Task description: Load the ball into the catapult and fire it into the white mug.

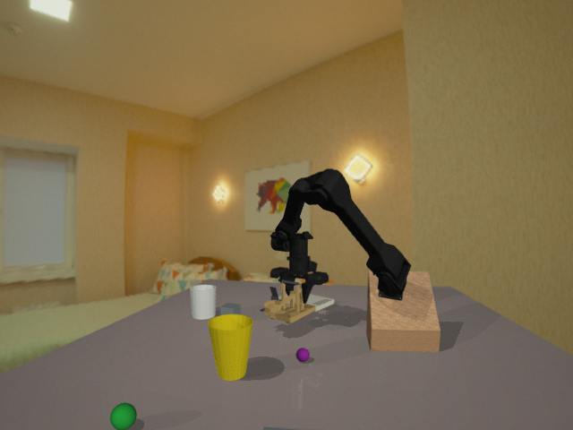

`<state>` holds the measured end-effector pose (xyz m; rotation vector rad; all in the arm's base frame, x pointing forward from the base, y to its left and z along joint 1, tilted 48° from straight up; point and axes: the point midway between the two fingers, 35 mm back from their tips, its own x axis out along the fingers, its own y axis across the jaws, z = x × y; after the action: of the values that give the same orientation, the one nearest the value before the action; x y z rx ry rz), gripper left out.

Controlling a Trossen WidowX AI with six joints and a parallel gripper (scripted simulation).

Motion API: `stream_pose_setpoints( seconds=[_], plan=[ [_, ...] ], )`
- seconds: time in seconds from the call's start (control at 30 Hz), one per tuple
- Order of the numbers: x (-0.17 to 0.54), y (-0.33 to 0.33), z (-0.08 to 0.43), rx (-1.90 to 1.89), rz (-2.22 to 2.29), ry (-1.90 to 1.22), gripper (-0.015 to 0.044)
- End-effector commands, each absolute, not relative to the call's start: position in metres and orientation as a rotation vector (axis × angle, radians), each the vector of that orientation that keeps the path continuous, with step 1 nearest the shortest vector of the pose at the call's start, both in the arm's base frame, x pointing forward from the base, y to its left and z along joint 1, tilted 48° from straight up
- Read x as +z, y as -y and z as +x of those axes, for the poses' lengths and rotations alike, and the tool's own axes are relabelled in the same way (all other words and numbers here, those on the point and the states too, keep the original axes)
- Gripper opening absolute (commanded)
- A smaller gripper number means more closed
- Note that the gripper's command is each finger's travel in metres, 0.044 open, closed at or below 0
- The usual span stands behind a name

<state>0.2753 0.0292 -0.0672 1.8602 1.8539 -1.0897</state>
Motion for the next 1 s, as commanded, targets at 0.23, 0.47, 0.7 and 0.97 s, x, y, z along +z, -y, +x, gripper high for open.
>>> stream_pose_setpoints(
  seconds=[0.23, 0.47, 0.7, 0.97],
  plan=[
    [-0.063, -0.026, 0.278, -0.739, 1.675, -1.892, 0.0],
    [-0.064, -0.027, 0.282, -0.485, 1.524, -1.898, 0.0],
    [-0.065, -0.029, 0.29, -0.241, 1.365, -1.88, 0.0],
    [-0.063, -0.033, 0.302, -0.122, 1.283, -1.864, 0.0]
  ],
)
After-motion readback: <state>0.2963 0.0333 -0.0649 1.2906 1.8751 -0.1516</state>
